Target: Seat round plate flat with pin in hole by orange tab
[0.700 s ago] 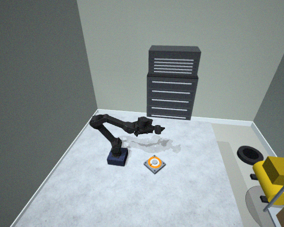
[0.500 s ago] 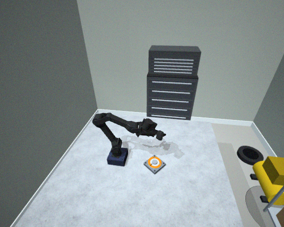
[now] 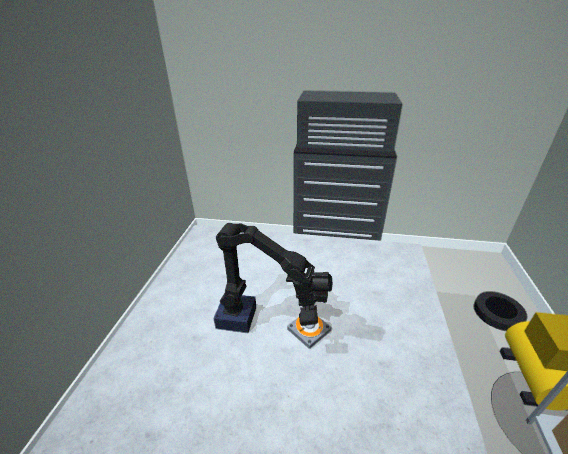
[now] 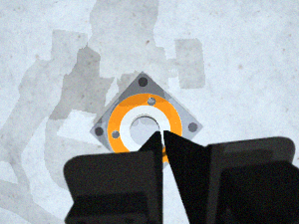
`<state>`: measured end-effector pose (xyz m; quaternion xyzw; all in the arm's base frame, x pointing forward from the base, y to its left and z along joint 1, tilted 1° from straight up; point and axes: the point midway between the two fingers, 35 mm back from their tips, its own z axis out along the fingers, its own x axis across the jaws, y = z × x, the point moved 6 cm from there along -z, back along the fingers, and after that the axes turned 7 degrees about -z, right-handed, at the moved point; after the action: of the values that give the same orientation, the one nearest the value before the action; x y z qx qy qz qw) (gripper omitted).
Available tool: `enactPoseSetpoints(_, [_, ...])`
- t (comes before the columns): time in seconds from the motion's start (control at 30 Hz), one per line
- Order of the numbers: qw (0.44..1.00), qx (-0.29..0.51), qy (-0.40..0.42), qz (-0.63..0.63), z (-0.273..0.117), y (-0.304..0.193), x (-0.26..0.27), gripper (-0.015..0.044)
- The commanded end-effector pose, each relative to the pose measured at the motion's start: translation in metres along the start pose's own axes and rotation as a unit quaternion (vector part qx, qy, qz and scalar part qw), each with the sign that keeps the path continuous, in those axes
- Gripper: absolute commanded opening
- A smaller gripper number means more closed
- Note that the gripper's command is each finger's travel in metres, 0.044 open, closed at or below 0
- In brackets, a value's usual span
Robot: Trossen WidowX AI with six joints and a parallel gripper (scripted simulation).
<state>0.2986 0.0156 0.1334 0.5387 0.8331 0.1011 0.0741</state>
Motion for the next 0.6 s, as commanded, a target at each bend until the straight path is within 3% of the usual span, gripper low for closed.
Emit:
enactPoseSetpoints(0.0, [0.99,0.119,-0.009,0.075,0.006,-0.017,-0.021,0.0])
enactPoseSetpoints(0.27, [0.99,0.119,-0.009,0.075,0.007,-0.016,-0.021,0.0])
enactPoseSetpoints(0.57, [0.99,0.12,-0.009,0.075,0.052,-0.027,-0.021,0.0])
